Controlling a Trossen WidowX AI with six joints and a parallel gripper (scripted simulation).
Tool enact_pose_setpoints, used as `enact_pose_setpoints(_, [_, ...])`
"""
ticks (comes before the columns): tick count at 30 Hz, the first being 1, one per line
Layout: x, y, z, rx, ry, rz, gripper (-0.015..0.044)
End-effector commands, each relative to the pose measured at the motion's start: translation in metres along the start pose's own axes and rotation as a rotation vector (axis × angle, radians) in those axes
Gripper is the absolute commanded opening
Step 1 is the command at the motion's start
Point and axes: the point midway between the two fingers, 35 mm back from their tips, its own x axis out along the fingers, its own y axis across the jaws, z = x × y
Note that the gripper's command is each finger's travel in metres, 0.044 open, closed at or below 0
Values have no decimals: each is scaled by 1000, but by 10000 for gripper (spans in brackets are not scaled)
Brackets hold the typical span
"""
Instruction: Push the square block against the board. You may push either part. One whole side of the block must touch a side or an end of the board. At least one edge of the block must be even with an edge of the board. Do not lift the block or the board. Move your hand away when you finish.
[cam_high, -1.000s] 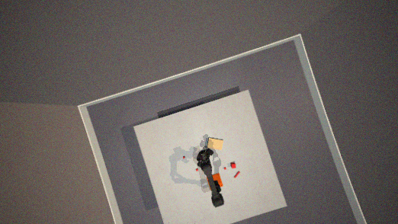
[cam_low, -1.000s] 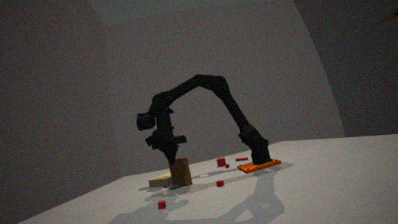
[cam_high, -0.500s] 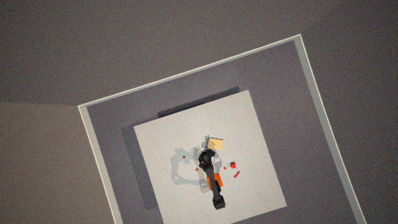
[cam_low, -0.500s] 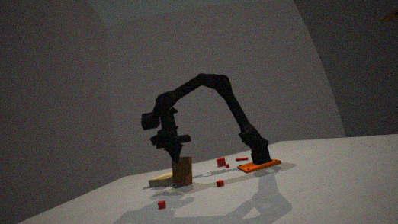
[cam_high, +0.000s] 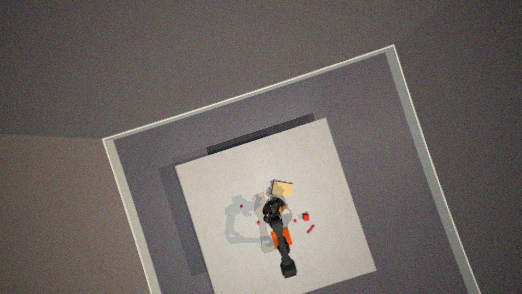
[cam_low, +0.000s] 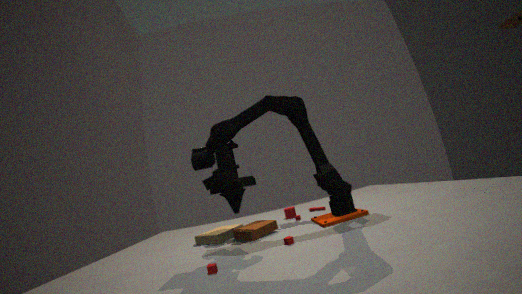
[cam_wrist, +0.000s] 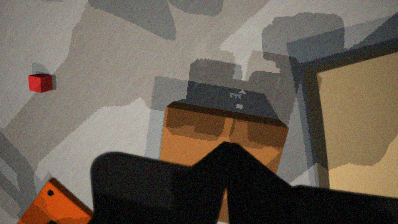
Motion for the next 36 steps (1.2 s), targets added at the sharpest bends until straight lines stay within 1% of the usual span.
enact_pose_setpoints(1, [-1,0,-2,-2,-2,-5,0])
enact_pose_setpoints(31, [-1,0,46,-2,-6,-5,0])
enact_pose_setpoints(34, [-1,1,42,-4,-3,2,0])
enact_pose_setpoints(36, [-18,0,43,-3,-4,0,0])
